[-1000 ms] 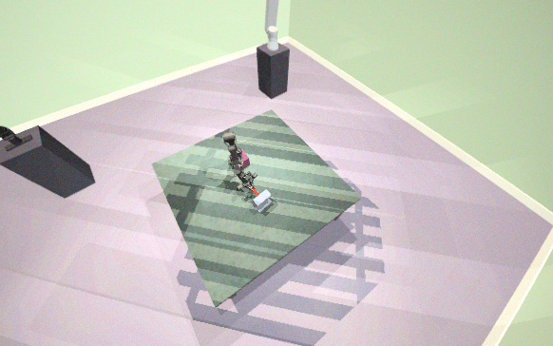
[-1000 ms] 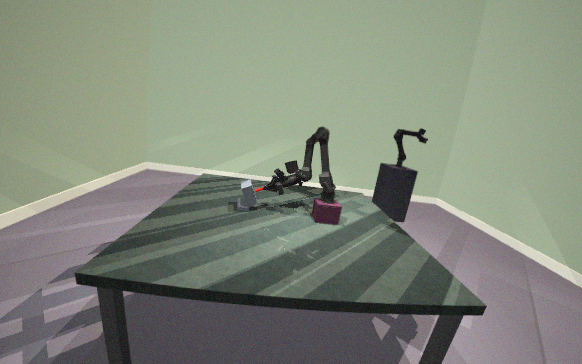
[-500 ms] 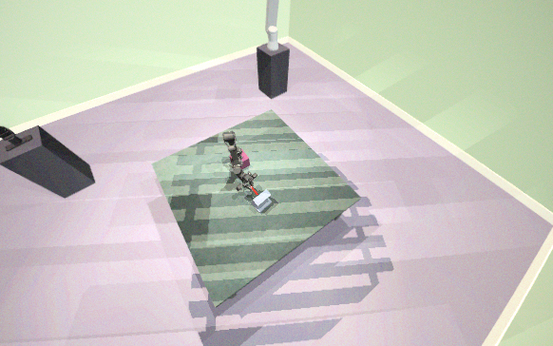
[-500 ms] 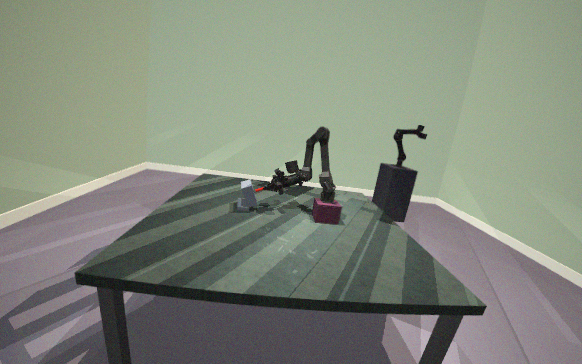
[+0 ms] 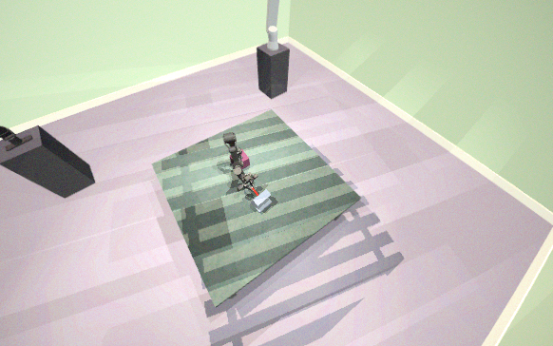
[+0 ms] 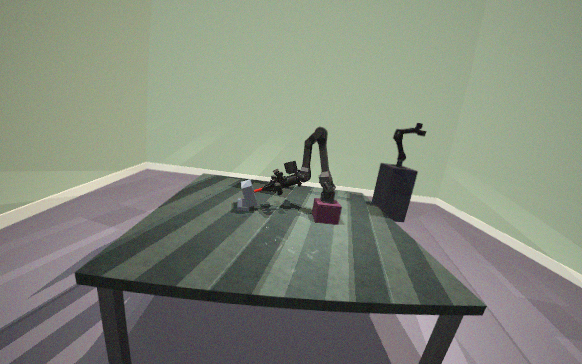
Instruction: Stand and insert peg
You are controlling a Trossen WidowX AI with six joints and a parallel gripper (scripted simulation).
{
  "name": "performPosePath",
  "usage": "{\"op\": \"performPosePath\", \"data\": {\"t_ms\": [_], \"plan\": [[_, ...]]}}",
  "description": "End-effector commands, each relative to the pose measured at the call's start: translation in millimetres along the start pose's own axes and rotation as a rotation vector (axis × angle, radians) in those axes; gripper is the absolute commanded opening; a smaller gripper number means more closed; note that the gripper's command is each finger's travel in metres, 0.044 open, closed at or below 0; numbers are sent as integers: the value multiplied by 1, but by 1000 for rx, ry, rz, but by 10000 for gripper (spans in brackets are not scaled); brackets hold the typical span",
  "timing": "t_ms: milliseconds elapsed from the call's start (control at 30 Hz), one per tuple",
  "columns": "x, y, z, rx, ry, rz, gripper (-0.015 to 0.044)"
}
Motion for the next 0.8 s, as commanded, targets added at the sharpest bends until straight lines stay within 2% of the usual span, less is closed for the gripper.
{"op": "performPosePath", "data": {"t_ms": [0, 767], "plan": [[-1, 0, -3, -2, 1, -4, 0], [-1, -1, -15, -2, 0, -4, 0]]}}
Point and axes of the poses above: the point midway between the two fingers, 35 mm back from their tips, its own z axis back along the fingers, its own y axis across the jaws, x = y × z, the point moved 3 cm from there along z, back along the fingers, and after that the axes turned 5 degrees about -z, right-handed, at the moved point
